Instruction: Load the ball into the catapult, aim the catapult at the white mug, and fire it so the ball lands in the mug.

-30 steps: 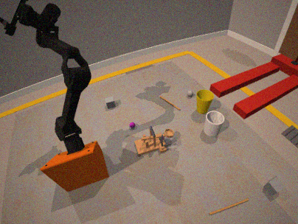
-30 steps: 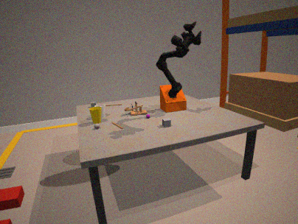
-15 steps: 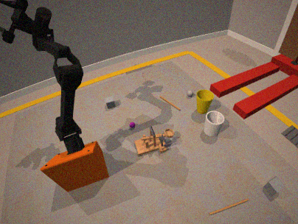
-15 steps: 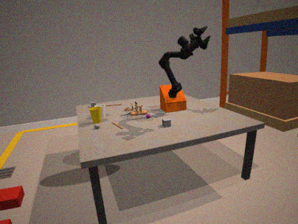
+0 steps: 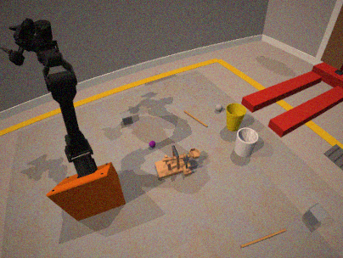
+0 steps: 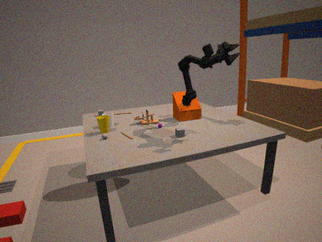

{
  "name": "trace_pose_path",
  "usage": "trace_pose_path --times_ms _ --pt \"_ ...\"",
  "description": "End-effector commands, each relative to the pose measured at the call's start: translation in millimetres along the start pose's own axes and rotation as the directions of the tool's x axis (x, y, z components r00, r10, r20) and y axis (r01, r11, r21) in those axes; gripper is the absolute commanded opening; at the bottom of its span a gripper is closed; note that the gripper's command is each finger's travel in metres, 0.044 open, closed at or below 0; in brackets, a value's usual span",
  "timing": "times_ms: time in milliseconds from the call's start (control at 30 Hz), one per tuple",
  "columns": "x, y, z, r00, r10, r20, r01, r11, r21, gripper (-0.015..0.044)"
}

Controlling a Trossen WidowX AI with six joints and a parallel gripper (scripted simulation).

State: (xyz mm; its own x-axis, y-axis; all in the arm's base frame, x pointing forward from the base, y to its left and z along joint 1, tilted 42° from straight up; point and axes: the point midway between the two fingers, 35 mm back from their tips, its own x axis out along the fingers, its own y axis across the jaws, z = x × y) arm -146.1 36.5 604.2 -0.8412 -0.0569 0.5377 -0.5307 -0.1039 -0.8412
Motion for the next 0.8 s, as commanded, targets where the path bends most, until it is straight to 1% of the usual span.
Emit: trace_pose_path --times_ms 0,200,367,567,767 --pt "-1.7 6.3 -37.3 0.993 0.008 -0.114 -0.002 0.999 0.045 0.044" --pt "-13.9 10.1 -78.9 0.965 0.022 -0.26 -0.001 0.997 0.081 0.044" --pt "-30.0 12.3 -118.1 0.922 0.03 -0.386 0.017 0.993 0.118 0.044" --pt "-61.3 14.2 -171.0 0.836 0.036 -0.548 0.064 0.985 0.163 0.044" --pt "-102.1 13.7 -215.6 0.724 0.038 -0.688 0.127 0.974 0.187 0.044"
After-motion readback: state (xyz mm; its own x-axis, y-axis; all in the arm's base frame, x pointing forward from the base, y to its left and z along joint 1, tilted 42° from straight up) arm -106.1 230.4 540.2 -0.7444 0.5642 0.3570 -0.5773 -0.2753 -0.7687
